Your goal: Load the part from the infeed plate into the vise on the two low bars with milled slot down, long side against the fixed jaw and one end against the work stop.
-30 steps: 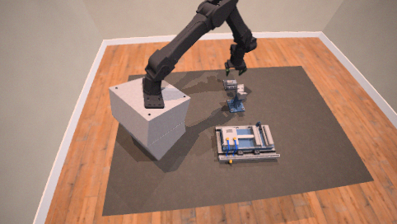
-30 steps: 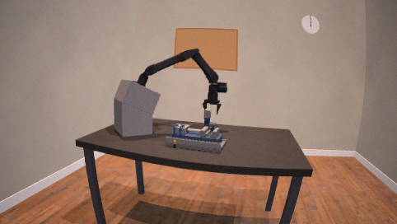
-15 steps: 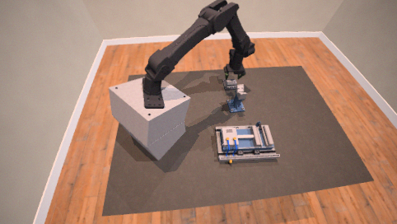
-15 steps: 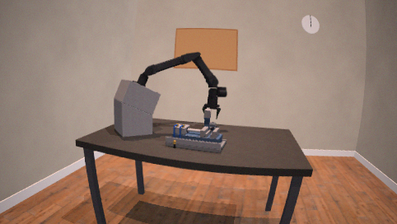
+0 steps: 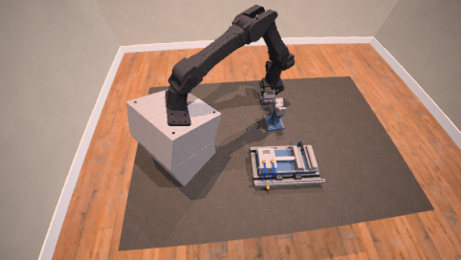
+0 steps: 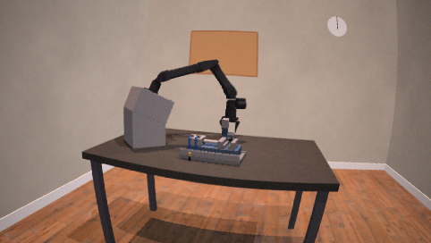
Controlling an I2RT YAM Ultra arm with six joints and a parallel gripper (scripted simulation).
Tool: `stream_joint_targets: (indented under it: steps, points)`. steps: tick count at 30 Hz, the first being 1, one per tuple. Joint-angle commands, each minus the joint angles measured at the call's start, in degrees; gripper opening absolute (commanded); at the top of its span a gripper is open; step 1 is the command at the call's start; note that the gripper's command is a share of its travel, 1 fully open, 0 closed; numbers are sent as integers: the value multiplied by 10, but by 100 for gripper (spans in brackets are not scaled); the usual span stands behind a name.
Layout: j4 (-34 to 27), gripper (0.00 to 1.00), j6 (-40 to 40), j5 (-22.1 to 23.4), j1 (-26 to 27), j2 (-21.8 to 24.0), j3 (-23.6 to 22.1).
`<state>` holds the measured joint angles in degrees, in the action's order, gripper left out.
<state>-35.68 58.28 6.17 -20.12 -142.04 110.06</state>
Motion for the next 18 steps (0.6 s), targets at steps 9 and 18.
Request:
stream_joint_targets:
  steps: [9,18]
  points:
    - [14,81,-4,-2,-4,-25,30]
    - [14,81,-5,-2,-5,-36,39]
